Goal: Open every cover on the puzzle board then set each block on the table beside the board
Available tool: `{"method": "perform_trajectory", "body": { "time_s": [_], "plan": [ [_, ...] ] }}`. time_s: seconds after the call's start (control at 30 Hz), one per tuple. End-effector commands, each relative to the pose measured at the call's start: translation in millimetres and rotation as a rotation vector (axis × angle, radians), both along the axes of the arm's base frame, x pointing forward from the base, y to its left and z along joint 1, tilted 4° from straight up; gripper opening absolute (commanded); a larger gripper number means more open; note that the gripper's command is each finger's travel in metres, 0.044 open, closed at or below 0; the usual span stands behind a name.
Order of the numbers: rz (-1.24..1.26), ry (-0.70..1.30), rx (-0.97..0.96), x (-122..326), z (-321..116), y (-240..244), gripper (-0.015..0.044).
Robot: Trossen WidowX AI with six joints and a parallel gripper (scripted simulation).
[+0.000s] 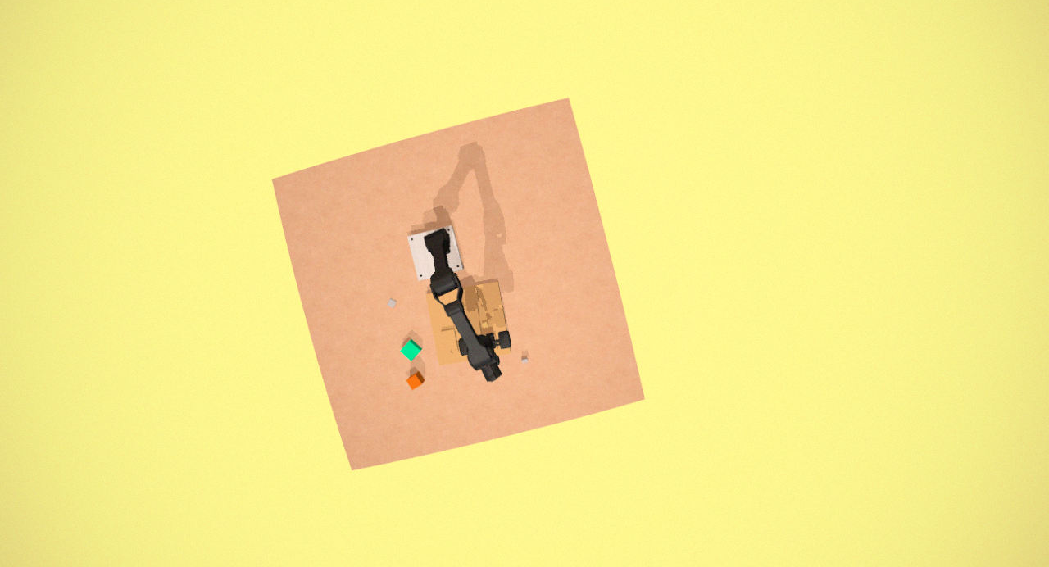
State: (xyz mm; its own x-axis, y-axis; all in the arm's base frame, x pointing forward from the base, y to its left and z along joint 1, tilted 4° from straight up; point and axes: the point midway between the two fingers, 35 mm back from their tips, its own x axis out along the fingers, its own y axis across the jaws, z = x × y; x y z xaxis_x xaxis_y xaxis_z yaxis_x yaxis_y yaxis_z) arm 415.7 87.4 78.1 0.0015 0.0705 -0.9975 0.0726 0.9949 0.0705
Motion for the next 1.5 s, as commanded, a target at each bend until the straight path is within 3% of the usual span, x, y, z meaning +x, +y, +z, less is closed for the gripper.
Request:
{"method": "perform_trajectory", "body": {
  "time_s": [0.0,0.43,1.47],
  "plan": [
    [0.004,-0.017,0.001,2.8,10.5,-0.7,0.0],
    [0.112,-0.003,-0.008,-13.2,13.8,-9.0,0.0],
    [1.541,-0.105,-0.008,-171.7,15.1,-76.6,0.0]
  ]
}}
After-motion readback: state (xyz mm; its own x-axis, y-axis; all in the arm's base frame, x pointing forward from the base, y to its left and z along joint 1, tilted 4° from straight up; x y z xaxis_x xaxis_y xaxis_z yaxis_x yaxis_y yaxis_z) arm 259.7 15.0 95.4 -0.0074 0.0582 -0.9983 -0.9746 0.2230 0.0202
